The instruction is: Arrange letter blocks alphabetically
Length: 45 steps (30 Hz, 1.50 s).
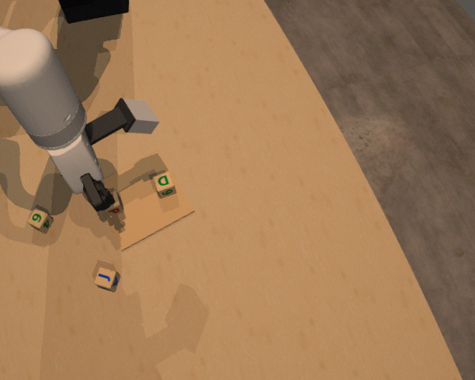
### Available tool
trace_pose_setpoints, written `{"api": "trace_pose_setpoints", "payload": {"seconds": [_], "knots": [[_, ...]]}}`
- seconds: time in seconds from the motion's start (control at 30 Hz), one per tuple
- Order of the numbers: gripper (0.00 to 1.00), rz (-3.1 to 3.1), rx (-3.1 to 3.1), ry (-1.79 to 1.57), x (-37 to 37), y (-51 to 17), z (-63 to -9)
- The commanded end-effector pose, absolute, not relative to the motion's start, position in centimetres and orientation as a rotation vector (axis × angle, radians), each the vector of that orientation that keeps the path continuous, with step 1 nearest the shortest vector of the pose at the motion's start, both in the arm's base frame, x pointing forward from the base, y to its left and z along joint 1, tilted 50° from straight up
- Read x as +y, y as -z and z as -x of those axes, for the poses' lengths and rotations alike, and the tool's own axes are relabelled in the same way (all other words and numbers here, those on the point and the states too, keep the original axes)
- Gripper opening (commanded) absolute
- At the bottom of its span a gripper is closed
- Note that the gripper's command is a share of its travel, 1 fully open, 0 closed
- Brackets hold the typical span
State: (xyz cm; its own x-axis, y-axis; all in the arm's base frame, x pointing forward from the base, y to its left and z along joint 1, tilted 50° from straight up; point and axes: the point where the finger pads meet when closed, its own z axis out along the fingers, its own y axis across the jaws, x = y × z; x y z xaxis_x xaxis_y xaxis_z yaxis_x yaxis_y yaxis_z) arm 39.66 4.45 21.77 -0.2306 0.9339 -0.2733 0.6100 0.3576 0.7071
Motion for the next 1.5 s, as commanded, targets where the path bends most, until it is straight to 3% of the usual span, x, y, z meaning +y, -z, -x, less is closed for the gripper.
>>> {"api": "trace_pose_setpoints", "payload": {"seconds": [0.0,1.47], "knots": [[1.0,-1.241,2.002,-0.556,4.3,-22.2,-39.7],[1.0,0.07,2.346,0.053,3.9,-26.0,-40.9]]}}
